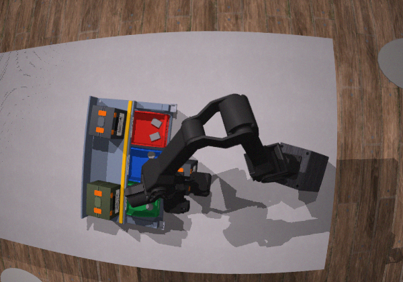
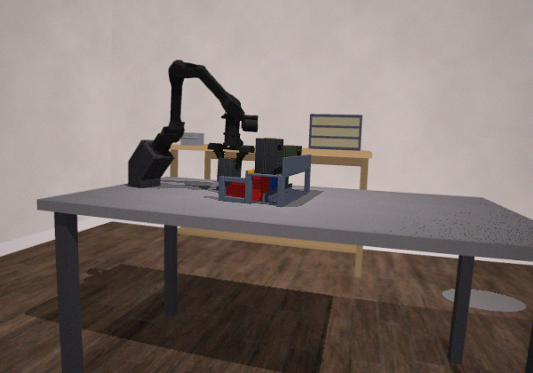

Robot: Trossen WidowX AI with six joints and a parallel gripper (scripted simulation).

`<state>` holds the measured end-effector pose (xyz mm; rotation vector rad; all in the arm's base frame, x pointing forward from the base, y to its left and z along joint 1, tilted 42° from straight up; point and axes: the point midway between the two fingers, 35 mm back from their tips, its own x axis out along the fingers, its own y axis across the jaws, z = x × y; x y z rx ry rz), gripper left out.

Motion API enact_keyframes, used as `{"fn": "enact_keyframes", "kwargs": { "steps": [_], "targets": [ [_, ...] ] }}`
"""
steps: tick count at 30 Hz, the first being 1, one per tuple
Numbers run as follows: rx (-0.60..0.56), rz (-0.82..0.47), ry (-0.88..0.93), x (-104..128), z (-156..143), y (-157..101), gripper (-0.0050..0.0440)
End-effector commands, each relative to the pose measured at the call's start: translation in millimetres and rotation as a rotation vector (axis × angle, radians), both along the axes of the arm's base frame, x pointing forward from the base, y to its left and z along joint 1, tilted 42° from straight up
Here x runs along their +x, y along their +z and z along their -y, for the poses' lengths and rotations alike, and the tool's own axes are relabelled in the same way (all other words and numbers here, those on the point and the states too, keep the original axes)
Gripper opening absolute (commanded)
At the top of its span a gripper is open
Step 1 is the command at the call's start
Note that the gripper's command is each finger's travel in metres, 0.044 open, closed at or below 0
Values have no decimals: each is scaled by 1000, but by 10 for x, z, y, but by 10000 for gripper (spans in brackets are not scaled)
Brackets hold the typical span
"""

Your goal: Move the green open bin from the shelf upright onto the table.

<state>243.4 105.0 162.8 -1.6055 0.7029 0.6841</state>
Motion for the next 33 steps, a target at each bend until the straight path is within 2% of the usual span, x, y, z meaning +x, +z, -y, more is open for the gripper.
{"fn": "enact_keyframes", "kwargs": {
  "steps": [1, 10, 15, 27, 32, 33],
  "targets": [
    [41, 43, 17, -12, 102, 144, 0],
    [41, 43, 17, -12, 102, 144, 0],
    [37, 45, 17, -22, 491, 144, 0],
    [37, 45, 17, -22, 491, 144, 0],
    [33, 47, 17, -51, 1019, 203, 0],
    [33, 47, 17, -51, 1019, 203, 0]
  ]
}}
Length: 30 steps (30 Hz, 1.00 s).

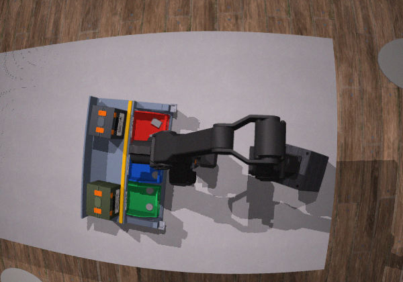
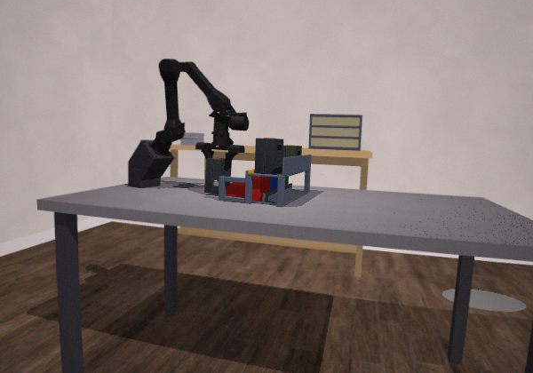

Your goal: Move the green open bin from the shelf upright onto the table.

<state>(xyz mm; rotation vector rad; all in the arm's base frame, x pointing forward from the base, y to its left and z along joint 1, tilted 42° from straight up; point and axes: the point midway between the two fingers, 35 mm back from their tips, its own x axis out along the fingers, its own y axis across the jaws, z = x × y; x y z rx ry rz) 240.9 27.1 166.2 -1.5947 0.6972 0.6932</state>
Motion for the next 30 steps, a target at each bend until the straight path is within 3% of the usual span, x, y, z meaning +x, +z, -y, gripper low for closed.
{"fn": "enact_keyframes", "kwargs": {
  "steps": [1, 11, 16, 30],
  "targets": [
    [21, 51, 13, -25, 240, 169, 0],
    [21, 51, 13, -25, 240, 169, 0],
    [13, 53, 13, -66, 675, 278, 0],
    [12, 40, 10, -65, 630, 234, 0]
  ]
}}
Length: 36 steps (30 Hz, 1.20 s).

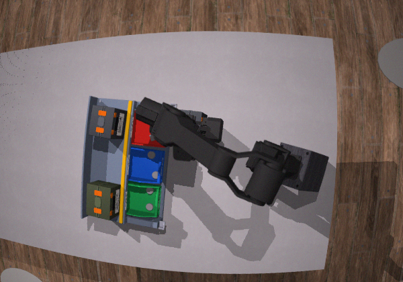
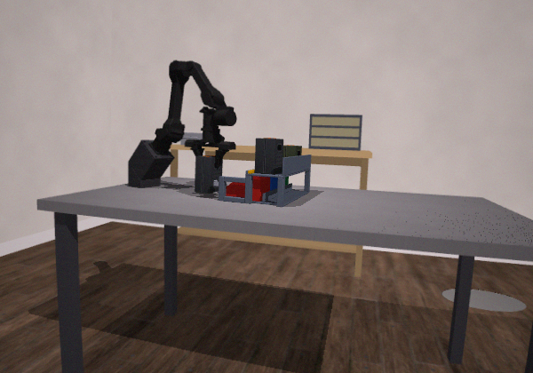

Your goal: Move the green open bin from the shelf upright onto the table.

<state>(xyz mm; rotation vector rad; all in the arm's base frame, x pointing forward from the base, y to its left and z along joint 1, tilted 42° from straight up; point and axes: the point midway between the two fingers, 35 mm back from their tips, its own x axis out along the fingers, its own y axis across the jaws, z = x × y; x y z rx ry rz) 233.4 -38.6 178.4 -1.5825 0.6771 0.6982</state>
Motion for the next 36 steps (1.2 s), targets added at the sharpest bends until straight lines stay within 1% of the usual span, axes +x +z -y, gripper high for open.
{"fn": "enact_keyframes", "kwargs": {
  "steps": [1, 3, 15, 16, 20, 32, 33, 36],
  "targets": [
    [-10, 37, 2, 15, -41, 134, 0],
    [-14, 46, 4, 24, -69, 178, 0],
    [-14, 46, 4, 24, -69, 178, 0],
    [-11, 31, 8, 21, -82, 119, 0],
    [-13, 46, 4, 29, -120, 179, 0],
    [-13, 46, 4, 29, -120, 179, 0],
    [-11, 30, 8, 27, -127, 122, 0],
    [-12, 43, 5, 30, -141, 164, 0]
  ]
}}
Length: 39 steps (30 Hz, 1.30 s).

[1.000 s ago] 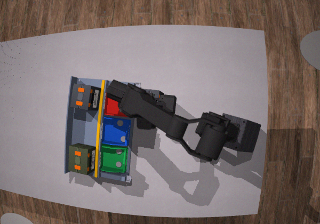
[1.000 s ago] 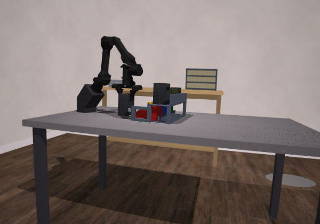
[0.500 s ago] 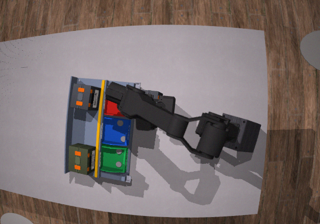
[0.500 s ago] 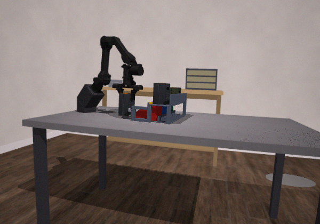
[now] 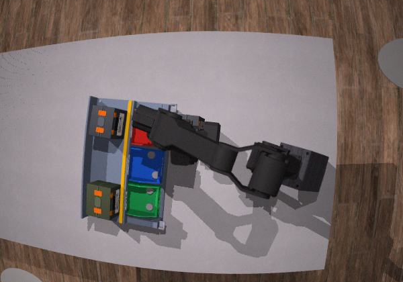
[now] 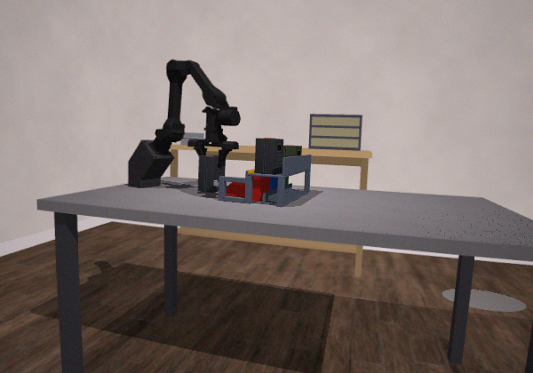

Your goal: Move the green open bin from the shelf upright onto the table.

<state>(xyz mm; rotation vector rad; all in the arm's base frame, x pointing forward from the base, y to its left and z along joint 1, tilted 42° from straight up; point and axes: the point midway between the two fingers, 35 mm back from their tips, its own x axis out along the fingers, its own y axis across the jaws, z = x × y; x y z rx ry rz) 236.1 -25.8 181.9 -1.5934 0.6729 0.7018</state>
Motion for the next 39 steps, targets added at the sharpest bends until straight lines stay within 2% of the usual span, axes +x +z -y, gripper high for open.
{"fn": "enact_keyframes", "kwargs": {
  "steps": [1, 13, 14, 39],
  "targets": [
    [-4, 45, -5, 4, -17, 143, 0],
    [-4, 45, -5, 4, -17, 143, 0],
    [-3, 29, -1, 2, -21, 86, 0],
    [-4, 45, -5, 3, -36, 141, 0]
  ]
}}
